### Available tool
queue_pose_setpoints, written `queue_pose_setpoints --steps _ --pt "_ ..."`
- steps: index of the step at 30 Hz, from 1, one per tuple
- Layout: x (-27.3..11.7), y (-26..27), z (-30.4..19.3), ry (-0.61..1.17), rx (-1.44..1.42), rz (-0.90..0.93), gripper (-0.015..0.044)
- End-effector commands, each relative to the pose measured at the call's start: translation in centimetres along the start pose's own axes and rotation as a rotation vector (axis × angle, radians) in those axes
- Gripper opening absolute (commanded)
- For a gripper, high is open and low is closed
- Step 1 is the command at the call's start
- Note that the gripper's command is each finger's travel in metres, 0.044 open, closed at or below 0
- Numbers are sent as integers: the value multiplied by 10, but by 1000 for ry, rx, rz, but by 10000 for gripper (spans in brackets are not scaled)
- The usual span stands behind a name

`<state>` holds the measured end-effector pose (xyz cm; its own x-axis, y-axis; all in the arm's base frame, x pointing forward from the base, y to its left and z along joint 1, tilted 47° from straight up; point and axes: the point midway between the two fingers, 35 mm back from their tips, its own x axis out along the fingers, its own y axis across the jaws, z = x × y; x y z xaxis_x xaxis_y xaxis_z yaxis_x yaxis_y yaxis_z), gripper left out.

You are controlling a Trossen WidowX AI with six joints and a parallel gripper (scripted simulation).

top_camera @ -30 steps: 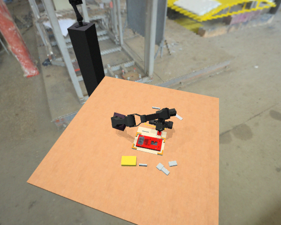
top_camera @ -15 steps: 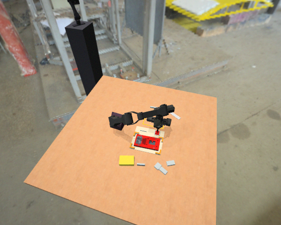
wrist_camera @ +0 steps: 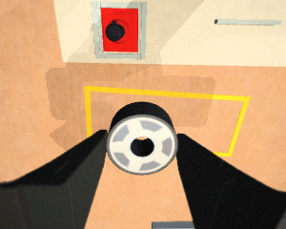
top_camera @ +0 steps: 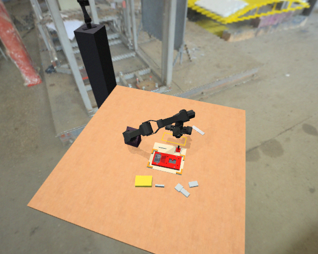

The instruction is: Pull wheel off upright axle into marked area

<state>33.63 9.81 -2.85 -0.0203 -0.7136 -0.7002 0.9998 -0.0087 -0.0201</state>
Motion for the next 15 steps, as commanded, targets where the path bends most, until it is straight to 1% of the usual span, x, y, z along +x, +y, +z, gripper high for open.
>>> queue_pose_setpoints --steps 1,7,15 --pt "1 -14 -22 -1 3 -7 0" --pt "-1 -31 -47 -3 6 -8 0" --pt "8 -32 -47 -3 7 -8 0"
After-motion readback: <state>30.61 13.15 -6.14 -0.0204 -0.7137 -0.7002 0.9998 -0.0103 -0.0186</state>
